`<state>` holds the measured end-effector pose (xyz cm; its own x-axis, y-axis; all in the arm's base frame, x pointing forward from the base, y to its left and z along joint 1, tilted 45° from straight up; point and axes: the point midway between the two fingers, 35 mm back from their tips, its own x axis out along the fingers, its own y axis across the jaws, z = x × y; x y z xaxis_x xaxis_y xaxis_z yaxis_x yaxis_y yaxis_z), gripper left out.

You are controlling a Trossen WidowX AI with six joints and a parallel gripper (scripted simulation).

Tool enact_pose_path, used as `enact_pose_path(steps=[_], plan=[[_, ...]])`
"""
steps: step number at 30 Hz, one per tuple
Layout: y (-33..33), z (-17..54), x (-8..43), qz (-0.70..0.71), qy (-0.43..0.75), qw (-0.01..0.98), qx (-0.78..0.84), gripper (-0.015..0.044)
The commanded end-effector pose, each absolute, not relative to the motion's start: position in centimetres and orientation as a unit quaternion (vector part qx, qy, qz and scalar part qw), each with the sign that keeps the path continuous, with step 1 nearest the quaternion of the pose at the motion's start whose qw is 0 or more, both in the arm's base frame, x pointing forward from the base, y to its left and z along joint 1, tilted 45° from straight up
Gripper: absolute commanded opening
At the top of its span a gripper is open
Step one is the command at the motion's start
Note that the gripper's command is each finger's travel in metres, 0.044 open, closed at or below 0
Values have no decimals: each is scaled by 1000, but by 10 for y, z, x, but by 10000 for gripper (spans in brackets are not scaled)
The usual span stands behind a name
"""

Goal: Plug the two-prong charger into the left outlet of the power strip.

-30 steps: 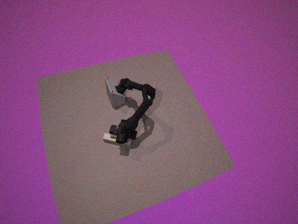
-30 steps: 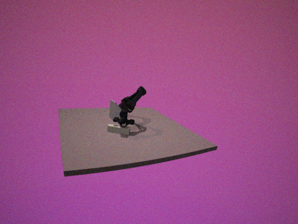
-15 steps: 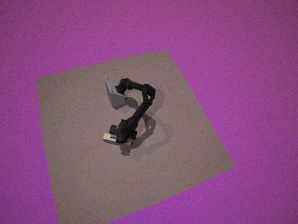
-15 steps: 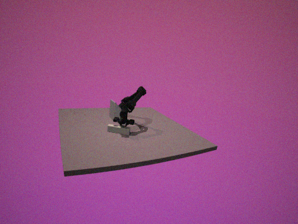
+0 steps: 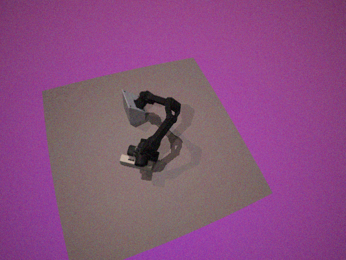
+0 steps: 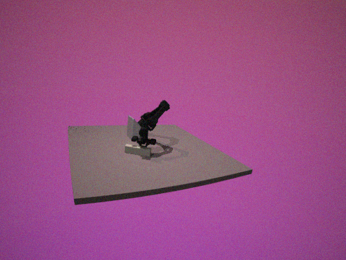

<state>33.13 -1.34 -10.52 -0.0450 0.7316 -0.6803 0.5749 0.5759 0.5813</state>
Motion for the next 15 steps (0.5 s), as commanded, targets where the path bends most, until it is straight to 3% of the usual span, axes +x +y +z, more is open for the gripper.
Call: enact_pose_path(steps=[1,15], plan=[[-15,-107,337,75,714,530,451,0],[-17,-107,338,75,714,530,451,0]])
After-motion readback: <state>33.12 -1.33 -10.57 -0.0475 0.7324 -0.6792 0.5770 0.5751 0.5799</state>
